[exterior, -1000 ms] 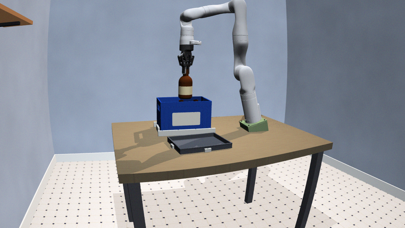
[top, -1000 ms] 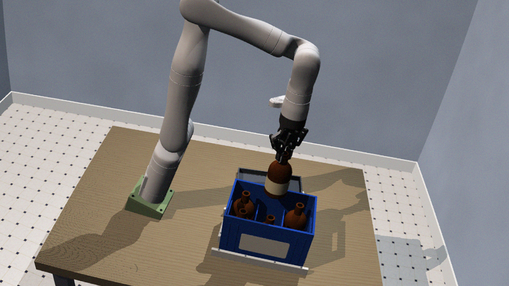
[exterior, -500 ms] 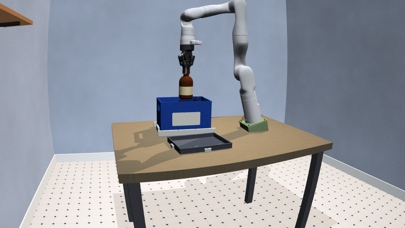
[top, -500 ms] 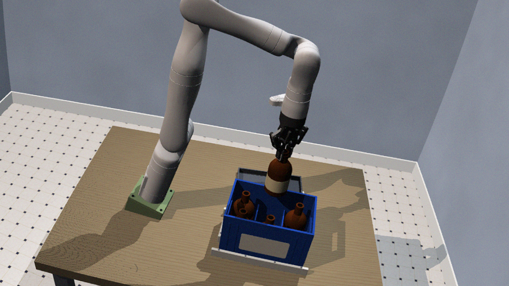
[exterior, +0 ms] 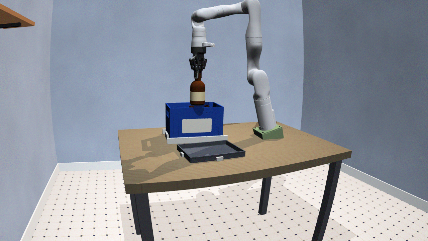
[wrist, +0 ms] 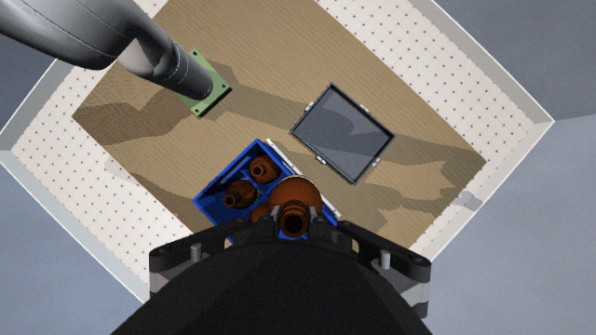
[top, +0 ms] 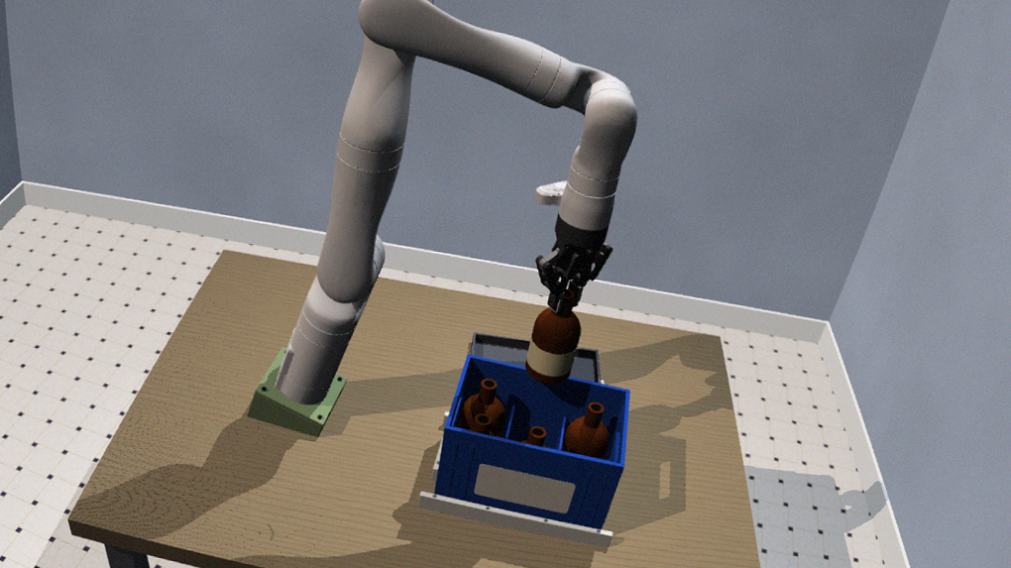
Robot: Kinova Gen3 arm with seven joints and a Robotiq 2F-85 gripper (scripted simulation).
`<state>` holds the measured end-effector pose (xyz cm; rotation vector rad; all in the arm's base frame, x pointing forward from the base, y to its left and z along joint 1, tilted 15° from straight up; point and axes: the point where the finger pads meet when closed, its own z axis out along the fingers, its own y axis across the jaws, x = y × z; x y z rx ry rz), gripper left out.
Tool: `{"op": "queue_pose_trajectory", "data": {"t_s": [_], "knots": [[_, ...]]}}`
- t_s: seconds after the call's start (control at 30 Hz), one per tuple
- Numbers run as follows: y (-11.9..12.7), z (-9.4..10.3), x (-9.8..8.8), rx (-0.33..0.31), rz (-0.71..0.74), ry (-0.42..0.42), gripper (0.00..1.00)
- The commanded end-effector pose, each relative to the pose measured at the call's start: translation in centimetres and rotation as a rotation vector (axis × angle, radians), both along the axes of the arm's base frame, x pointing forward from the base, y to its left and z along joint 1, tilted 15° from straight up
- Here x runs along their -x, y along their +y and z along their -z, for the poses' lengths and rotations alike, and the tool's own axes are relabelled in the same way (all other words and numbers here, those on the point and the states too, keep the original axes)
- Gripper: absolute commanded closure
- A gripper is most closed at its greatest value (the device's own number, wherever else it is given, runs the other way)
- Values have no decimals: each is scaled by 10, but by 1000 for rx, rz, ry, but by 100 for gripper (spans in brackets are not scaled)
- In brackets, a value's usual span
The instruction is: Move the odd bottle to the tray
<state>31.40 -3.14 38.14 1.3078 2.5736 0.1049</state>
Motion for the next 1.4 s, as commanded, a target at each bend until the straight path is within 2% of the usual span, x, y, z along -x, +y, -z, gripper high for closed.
{"op": "queue_pose_trajectory", "data": {"t_s": [0.0,0.97,1.37], "knots": [[5,0,-1,0,-4,-1,100],[58,1,-6,0,-4,-1,100],[88,2,-8,0,-4,-1,100]]}}
